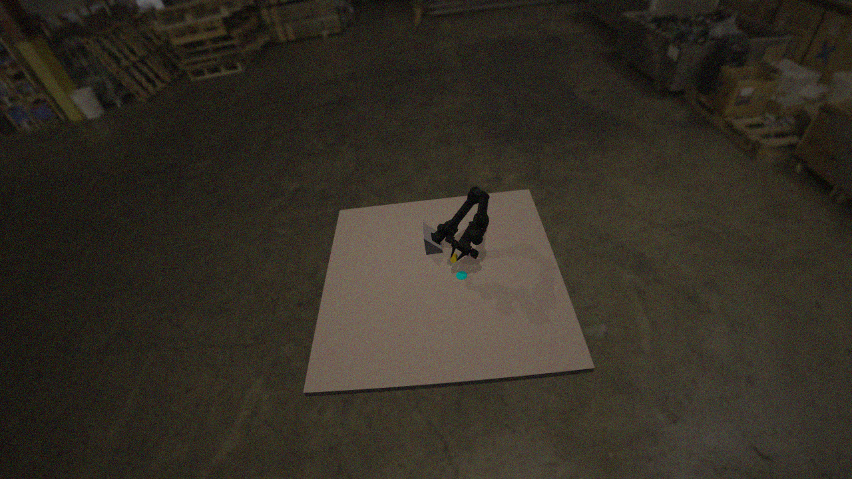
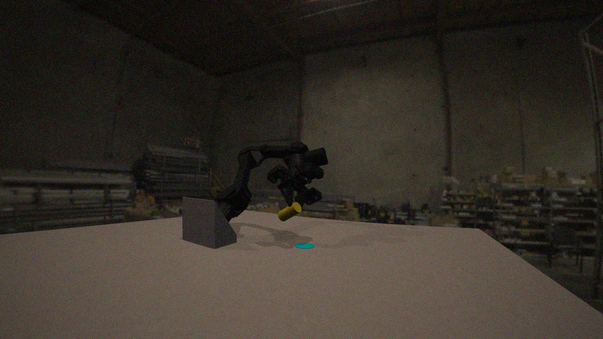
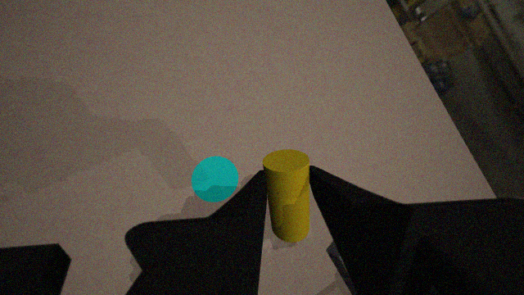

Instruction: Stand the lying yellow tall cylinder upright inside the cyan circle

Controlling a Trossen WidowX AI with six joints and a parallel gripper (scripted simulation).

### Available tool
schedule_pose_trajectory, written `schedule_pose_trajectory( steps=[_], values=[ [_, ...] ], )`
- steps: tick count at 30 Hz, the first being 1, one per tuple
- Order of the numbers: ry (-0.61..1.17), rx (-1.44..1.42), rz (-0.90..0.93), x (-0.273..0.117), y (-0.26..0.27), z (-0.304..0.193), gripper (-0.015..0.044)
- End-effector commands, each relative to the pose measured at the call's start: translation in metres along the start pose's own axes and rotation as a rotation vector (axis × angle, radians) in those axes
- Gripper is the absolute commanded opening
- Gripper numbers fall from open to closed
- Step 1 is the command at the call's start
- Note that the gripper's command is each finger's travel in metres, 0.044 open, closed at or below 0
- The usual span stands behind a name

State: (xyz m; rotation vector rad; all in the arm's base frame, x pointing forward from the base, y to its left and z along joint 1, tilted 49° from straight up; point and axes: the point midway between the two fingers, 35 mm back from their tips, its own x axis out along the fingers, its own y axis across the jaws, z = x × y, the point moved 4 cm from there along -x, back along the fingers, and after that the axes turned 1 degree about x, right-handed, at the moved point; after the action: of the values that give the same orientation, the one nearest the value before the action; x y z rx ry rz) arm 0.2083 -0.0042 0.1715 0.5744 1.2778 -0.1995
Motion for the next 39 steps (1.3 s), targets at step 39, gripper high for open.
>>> schedule_pose_trajectory(
  steps=[39],
  values=[
    [-0.259, 0.032, -0.037, -0.0011, 0.0016, -0.0087, 0.0105]
  ],
)
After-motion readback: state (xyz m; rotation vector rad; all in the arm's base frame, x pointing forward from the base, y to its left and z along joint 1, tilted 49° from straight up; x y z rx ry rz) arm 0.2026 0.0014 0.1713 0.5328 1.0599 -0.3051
